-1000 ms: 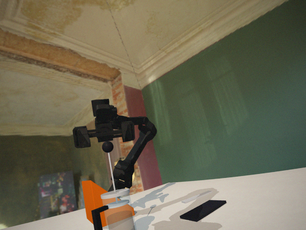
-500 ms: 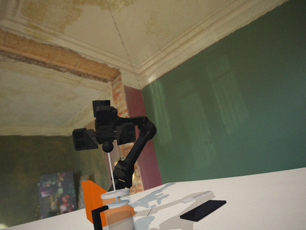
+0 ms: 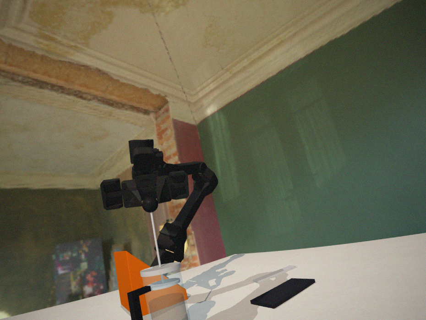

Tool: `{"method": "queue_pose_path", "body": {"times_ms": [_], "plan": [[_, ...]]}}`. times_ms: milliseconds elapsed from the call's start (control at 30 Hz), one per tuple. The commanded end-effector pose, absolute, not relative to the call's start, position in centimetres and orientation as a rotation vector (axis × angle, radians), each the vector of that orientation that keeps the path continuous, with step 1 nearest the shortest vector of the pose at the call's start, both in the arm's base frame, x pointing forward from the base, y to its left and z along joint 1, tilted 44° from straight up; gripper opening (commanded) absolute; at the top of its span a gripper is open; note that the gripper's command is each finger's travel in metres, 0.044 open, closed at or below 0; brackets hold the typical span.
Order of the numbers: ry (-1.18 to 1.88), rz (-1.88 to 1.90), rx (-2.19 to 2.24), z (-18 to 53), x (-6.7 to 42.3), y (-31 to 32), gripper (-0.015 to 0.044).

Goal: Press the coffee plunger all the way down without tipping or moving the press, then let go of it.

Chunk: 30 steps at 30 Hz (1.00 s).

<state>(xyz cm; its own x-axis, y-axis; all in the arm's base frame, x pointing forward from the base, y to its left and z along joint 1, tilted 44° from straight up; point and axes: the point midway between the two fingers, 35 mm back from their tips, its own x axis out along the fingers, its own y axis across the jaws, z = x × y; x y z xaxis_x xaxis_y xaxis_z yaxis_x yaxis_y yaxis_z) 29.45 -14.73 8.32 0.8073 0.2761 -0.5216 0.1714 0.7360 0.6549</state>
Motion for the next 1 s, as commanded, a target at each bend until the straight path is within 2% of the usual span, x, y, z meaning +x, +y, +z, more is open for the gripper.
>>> {"method": "queue_pose_path", "body": {"times_ms": [0,967], "plan": [[0.648,0.063,0.759,7.9,29.4,-14.4,0.0123],[0.652,0.062,0.758,4.0,29.7,-11.6,0.0123]]}}
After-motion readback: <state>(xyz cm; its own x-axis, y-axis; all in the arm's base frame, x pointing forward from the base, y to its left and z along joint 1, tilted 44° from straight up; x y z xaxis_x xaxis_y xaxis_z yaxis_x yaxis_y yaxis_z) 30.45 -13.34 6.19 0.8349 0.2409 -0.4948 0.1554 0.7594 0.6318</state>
